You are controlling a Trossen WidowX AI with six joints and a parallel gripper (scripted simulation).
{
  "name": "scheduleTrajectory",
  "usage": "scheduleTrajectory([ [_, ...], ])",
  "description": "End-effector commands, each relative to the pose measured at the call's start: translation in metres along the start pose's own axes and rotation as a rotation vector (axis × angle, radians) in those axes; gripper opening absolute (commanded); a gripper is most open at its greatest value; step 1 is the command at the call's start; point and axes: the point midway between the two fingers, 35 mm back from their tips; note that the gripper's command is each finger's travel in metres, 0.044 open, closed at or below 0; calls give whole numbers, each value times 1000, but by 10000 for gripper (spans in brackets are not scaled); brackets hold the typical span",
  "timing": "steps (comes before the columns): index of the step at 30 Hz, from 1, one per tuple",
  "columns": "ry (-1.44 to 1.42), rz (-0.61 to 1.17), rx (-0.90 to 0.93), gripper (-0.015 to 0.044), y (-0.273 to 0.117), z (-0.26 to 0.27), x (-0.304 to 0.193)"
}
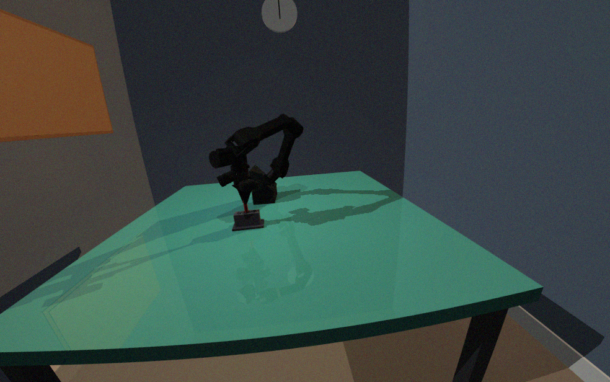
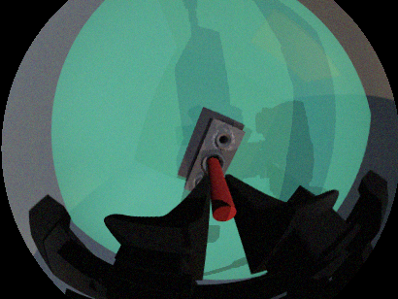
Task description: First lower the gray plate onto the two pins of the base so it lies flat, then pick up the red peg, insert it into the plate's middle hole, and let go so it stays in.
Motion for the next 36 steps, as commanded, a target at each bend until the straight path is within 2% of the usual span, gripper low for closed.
scheduleTrajectory([
  [1, -1, 0, 0, 26, 0, 0, 0],
  [6, -1, 0, 0, 150, 0, 0, 0],
  [36, 5, 6, 3, 150, -16, 0, 1],
])
Point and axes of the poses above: the point midway between the two fingers, 35 mm back from their tips, its own y axis out along the fingers, its own z axis across the jaws, x = y × z, and after that the axes turned 4 degrees about y, right-handed
